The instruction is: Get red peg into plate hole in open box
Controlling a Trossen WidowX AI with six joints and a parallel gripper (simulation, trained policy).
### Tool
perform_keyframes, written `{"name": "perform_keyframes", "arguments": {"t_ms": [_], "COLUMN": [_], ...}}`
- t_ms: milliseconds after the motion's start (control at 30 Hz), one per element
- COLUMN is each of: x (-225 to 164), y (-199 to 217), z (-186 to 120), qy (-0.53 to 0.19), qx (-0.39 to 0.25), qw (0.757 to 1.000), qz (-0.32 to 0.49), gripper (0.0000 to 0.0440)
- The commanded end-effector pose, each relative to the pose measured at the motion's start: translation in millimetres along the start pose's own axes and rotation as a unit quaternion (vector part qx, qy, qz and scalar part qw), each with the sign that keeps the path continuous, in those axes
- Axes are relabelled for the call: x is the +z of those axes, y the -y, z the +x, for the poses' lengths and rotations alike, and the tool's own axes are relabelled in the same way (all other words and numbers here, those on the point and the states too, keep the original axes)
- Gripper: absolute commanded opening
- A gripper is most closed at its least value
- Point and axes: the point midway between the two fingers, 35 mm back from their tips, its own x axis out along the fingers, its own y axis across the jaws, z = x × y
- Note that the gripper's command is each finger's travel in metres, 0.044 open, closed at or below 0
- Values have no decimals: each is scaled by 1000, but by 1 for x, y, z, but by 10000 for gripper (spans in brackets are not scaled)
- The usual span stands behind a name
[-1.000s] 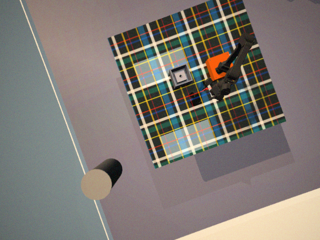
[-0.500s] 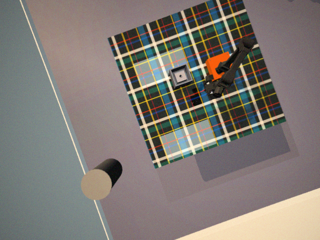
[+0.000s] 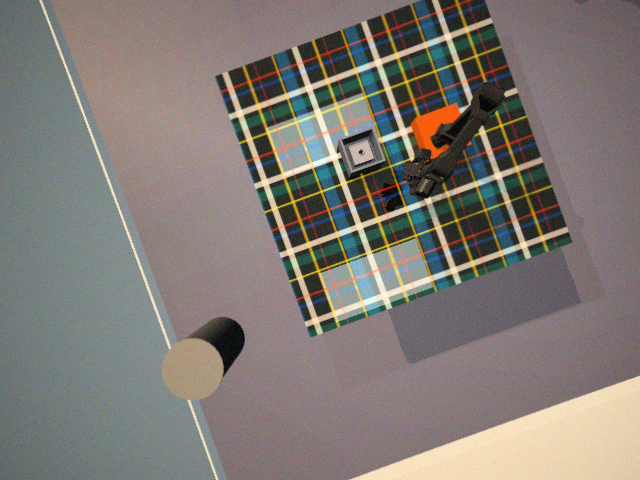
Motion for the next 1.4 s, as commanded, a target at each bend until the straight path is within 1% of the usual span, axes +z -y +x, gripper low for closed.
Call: {"name": "perform_keyframes", "arguments": {"t_ms": [0, 267, 333, 367, 500, 633, 933, 967, 1367], "x": [-9, -19, -21, -23, -29, -33, -33, -33, -1], "y": [2, -5, -7, -7, -6, -4, -9, -9, -2], "z": [20, 51, 57, 60, 69, 73, 70, 69, 42], "qy": [-15, -19, -20, -22, -32, -48, -85, -89, -21], "qx": [-14, 1, 6, 7, 6, 1, 4, 4, 21], "qw": [999, 996, 995, 994, 991, 989, 985, 985, 993], "qz": [39, 91, 102, 107, 126, 141, 148, 149, 113], "gripper": [440, 440, 432, 421, 340, 237, 1, 0, 0]}}
